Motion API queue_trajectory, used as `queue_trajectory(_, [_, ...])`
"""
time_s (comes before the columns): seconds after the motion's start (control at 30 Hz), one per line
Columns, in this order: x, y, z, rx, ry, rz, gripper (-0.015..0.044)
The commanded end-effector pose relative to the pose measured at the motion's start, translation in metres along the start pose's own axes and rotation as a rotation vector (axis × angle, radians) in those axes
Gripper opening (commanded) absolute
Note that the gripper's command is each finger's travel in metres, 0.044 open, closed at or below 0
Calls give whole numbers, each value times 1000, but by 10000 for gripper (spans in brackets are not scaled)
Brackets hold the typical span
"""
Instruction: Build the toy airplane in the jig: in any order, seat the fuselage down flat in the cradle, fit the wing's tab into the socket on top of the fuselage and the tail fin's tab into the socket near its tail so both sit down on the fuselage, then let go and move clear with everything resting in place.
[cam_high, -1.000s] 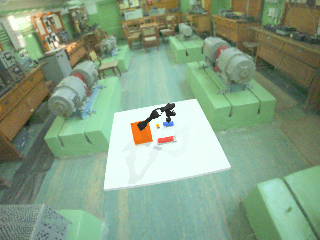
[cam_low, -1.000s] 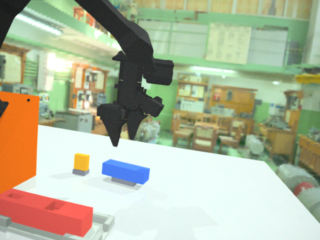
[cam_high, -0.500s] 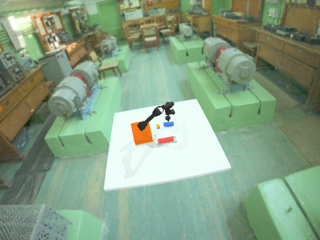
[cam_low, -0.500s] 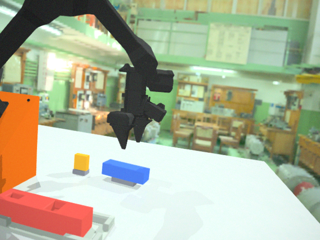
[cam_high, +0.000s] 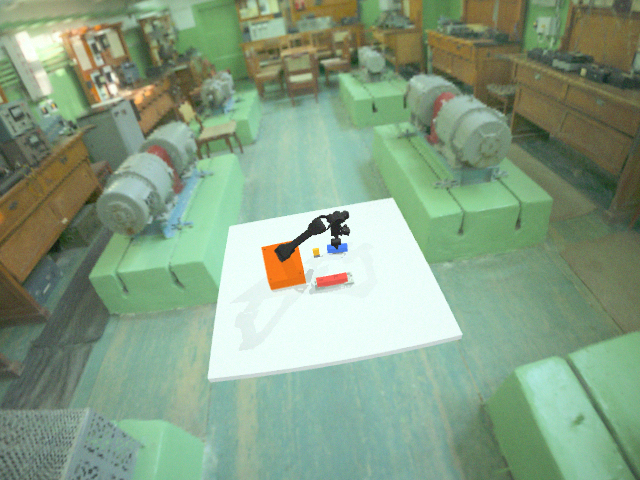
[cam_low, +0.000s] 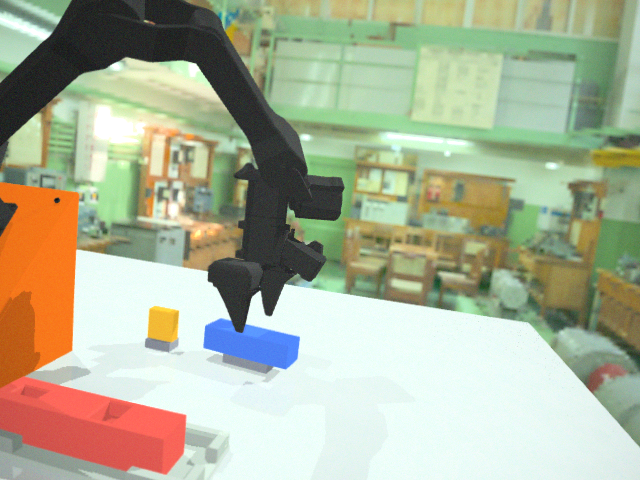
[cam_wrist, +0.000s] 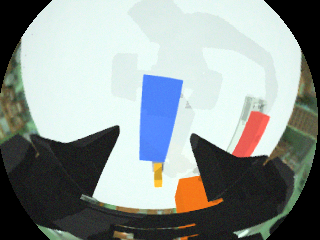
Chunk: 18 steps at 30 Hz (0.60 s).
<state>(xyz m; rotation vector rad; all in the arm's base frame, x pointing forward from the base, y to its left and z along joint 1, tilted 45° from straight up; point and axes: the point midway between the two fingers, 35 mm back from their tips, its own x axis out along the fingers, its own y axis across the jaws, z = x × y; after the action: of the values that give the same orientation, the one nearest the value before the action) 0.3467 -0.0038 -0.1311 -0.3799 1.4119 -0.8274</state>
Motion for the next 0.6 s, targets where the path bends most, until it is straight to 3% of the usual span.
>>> queue_trajectory(0.0, [7,0,-1,-9,-1,-5,440])
queue_trajectory(0.57, [35,-1,-2,-9,-1,-6,440])
